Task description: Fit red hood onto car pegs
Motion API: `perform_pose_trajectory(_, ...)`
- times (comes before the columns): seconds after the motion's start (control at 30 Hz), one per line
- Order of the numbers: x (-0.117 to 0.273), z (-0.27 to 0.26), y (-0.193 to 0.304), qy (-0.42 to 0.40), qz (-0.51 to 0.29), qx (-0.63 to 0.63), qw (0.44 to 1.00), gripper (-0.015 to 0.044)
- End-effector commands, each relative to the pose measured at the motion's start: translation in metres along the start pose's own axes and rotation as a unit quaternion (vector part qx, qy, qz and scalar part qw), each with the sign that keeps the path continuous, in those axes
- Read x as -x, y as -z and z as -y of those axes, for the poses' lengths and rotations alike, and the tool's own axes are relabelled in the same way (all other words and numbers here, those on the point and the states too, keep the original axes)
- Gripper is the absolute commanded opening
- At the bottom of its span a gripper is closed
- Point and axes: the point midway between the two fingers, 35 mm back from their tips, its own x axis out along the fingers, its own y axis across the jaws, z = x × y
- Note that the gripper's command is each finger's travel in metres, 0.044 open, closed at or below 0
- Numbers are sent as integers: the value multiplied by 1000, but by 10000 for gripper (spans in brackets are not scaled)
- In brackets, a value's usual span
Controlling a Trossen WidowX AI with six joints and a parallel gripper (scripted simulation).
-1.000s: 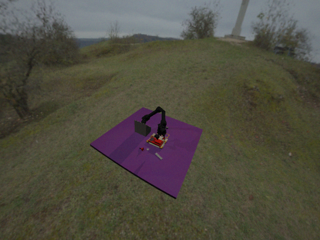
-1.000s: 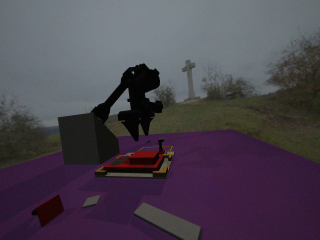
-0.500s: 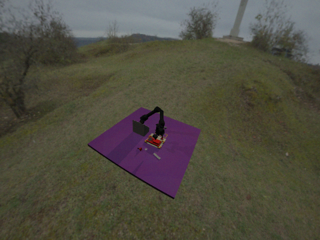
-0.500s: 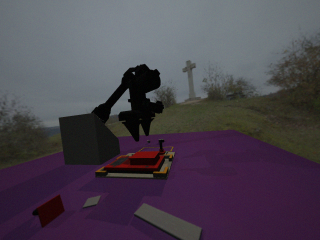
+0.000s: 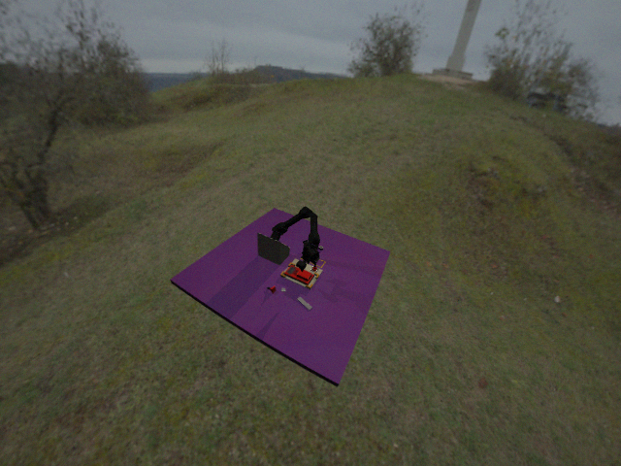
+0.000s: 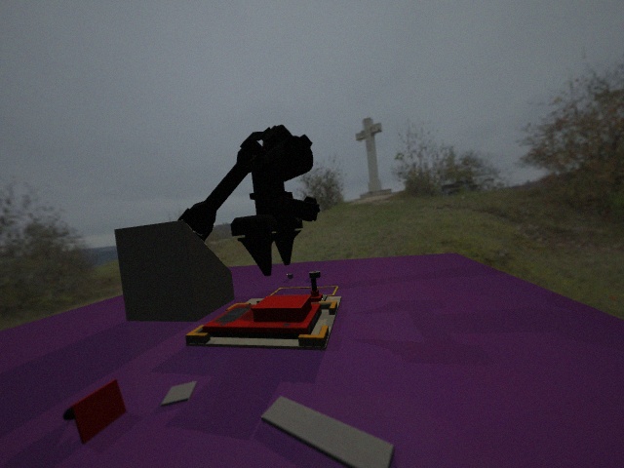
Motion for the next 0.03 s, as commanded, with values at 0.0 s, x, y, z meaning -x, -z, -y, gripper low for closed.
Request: perform_pose_trajectory(0.0, 0, 0, 1, 2, -2, 1, 1000, 440)
